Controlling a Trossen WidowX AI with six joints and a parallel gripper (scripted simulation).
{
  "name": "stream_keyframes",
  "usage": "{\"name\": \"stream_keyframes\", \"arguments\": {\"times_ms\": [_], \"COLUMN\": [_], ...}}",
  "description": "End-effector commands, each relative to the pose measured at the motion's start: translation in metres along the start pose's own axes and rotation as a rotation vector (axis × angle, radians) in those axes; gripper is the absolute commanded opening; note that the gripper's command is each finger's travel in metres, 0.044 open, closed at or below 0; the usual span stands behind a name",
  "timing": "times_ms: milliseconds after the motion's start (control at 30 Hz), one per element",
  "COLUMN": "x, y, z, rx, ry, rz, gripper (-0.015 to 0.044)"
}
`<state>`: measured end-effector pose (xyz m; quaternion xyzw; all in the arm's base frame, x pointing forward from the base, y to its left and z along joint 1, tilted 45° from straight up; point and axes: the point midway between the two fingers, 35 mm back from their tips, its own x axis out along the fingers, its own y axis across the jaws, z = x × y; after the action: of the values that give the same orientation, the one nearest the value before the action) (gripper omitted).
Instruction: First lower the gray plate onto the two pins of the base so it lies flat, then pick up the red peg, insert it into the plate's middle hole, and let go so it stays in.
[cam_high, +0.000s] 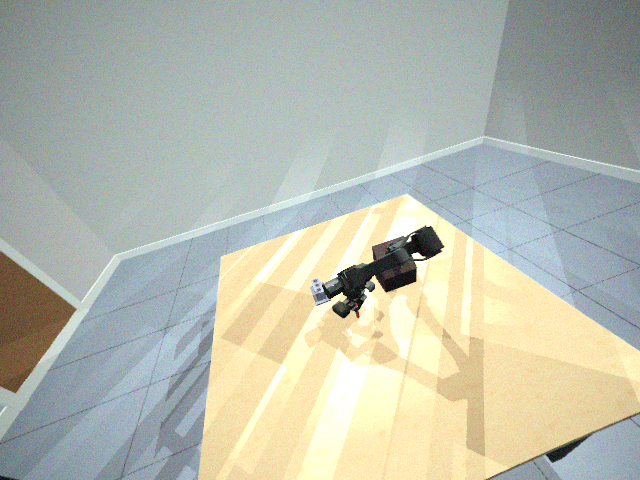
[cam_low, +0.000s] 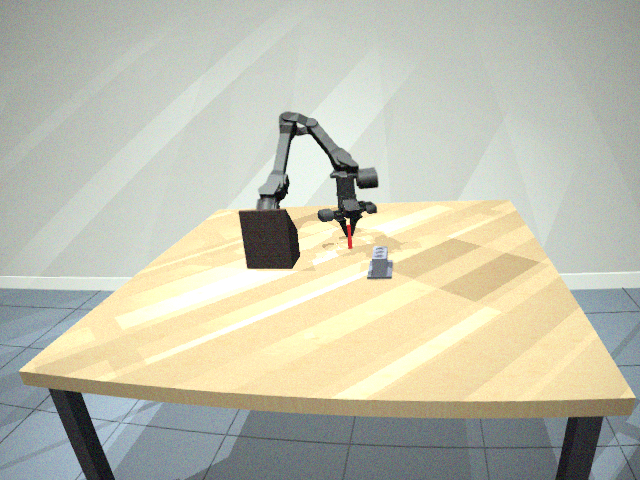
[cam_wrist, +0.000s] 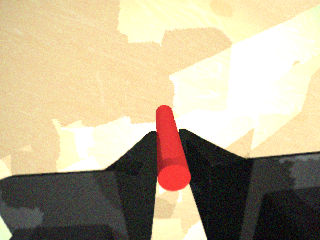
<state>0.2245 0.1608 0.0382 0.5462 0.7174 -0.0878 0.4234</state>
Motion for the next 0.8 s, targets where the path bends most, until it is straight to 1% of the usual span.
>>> {"name": "stream_keyframes", "arguments": {"times_ms": [0,167,767], "x": [0.000,-0.007,-0.061], "y": [0.000,0.001,0.004], "z": [0.001,0.002,0.009], "rx": [0.002,0.002,0.002], "ry": [-0.005,-0.008,-0.019], "rz": [-0.001,-0.002,-0.008], "gripper": [0.0000,0.0000,0.0000]}}
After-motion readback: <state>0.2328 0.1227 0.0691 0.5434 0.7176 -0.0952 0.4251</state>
